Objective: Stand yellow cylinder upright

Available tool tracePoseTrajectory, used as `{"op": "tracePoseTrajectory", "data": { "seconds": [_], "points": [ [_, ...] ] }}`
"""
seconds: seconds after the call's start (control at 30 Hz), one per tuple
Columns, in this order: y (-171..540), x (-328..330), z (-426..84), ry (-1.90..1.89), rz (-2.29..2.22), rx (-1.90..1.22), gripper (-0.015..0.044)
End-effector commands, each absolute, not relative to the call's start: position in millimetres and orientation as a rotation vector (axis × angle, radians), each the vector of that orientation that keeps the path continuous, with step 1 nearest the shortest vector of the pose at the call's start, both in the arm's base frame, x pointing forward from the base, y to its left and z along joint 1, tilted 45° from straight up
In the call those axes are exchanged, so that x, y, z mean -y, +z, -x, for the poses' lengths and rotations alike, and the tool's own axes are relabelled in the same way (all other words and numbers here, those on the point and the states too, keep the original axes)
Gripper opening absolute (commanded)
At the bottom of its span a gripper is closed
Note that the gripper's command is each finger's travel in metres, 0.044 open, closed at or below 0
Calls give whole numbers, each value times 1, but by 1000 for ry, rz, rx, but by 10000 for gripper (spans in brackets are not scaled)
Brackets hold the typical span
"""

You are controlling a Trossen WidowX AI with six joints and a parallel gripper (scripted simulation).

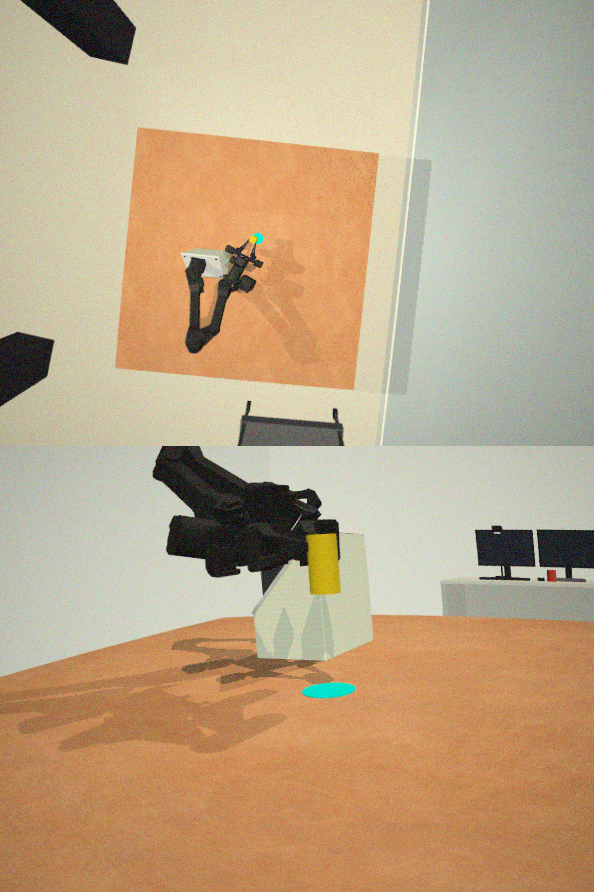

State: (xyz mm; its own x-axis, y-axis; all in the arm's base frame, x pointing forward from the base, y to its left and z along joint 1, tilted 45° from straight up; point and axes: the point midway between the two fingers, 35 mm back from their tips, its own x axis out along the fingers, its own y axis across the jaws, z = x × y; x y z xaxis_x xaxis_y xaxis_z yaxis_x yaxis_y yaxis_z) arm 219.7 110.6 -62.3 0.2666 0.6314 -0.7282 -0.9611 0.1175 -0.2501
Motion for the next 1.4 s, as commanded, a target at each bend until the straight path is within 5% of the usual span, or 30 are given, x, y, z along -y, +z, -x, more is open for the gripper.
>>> {"op": "tracePoseTrajectory", "data": {
  "seconds": [0.0,1.37],
  "points": [
    [-58,-110,-219,1239,800,-472,105],
    [-108,-59,-230,1242,806,-477,105]
  ]
}}
